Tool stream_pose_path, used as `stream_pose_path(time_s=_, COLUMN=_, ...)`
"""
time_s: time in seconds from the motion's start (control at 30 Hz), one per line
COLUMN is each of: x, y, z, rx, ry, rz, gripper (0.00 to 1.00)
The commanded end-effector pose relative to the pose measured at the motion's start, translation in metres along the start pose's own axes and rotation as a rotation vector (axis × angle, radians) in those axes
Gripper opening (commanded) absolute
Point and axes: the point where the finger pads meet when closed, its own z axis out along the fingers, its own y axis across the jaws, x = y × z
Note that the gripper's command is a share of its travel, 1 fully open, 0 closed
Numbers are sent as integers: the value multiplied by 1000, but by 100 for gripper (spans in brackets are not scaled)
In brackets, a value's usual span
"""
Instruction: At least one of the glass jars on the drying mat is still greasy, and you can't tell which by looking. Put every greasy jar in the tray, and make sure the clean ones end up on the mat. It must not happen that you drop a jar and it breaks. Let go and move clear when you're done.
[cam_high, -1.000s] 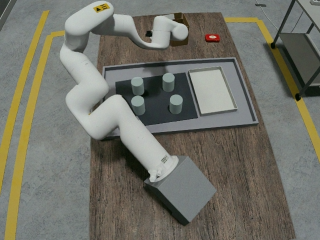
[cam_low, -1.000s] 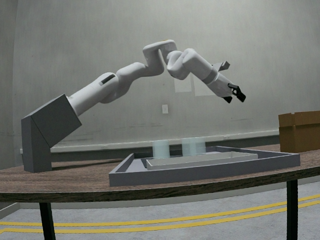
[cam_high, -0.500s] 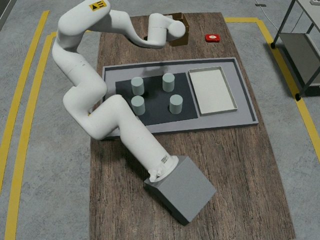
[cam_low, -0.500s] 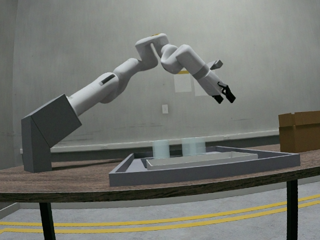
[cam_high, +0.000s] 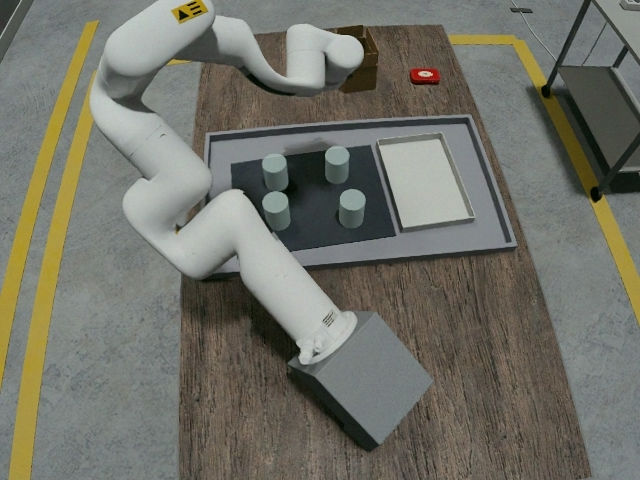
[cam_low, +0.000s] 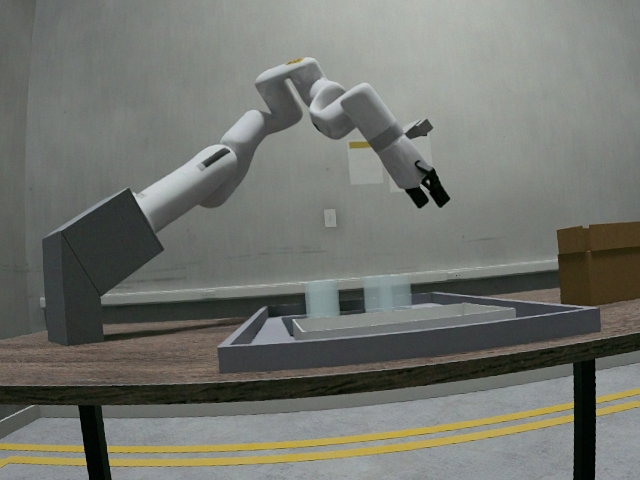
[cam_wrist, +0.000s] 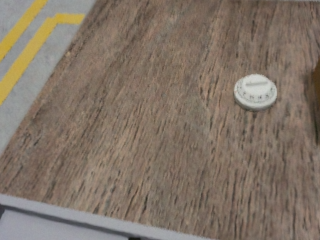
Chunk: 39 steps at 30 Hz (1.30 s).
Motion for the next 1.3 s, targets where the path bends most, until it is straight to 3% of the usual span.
stream_pose_path(time_s=0.0, x=-9, y=-4, z=-8, rx=-19, ry=-45, rz=15, gripper=100)
stream_pose_path(time_s=1.27, x=-94, y=-40, z=-65, rx=-126, ry=-427, rz=126, gripper=100)
